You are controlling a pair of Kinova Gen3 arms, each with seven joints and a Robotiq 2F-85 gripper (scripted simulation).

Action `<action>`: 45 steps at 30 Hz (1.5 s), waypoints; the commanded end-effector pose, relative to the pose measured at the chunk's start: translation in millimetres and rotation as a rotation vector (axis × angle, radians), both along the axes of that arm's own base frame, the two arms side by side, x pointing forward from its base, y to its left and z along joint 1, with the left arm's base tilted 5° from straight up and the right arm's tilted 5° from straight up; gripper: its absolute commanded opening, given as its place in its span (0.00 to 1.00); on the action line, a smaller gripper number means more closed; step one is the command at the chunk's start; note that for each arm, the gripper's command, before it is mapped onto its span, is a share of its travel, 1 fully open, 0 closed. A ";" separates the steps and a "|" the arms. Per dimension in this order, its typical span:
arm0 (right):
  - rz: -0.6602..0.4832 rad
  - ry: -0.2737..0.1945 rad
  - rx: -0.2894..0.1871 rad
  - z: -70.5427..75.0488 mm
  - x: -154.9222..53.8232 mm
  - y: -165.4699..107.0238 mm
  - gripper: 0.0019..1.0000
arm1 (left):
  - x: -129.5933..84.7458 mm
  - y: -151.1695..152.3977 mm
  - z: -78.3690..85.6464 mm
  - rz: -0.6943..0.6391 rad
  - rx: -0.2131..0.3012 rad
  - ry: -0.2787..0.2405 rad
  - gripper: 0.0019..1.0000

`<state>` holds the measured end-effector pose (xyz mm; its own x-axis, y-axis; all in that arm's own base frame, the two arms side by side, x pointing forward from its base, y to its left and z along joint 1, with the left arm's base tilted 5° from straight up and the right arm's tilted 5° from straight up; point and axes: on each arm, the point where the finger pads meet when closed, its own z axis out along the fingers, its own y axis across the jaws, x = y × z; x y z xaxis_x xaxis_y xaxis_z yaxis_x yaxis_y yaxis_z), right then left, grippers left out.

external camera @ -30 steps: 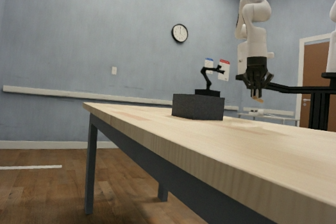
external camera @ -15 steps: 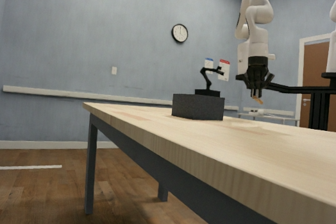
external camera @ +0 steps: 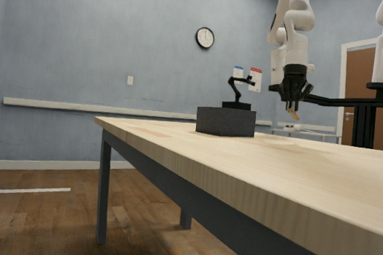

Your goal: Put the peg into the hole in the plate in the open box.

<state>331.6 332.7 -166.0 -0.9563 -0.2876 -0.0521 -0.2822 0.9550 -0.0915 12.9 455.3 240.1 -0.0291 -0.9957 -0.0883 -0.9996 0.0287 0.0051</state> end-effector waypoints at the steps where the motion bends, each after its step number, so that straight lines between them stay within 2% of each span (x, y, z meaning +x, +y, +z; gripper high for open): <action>1: 0.003 -0.037 0.012 0.3 0.3 0.8 0.10 | 0.0 0.4 0.9 0.000 0.002 0.000 1.00; 4: 0.004 -0.047 0.015 0.3 0.3 0.8 0.10 | 0.0 0.4 0.9 0.000 0.002 0.000 1.00; 19: 0.019 -0.203 0.061 0.5 0.3 0.7 0.10 | 0.0 0.4 0.9 0.000 0.002 0.000 1.00; 21: 0.019 -0.203 0.061 0.5 0.3 0.7 0.10 | 0.0 0.4 0.9 0.000 0.002 0.000 1.00; 36: 0.036 -0.381 0.114 0.7 0.3 0.7 0.10 | 0.0 0.4 0.9 0.000 0.002 0.000 1.00; 38: 0.036 -0.381 0.114 0.7 0.3 0.7 0.10 | 0.0 0.4 0.9 0.000 0.002 0.000 1.00; 45: 0.044 -0.474 0.142 0.5 0.2 0.6 0.10 | 0.0 0.4 0.9 0.000 0.002 0.000 1.00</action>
<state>331.7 332.7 -166.0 -0.8266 -0.2903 -0.4822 -0.2822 0.9550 -0.0912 12.9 455.3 240.1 -0.0291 -0.9957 -0.0883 -0.9996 0.0287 0.0051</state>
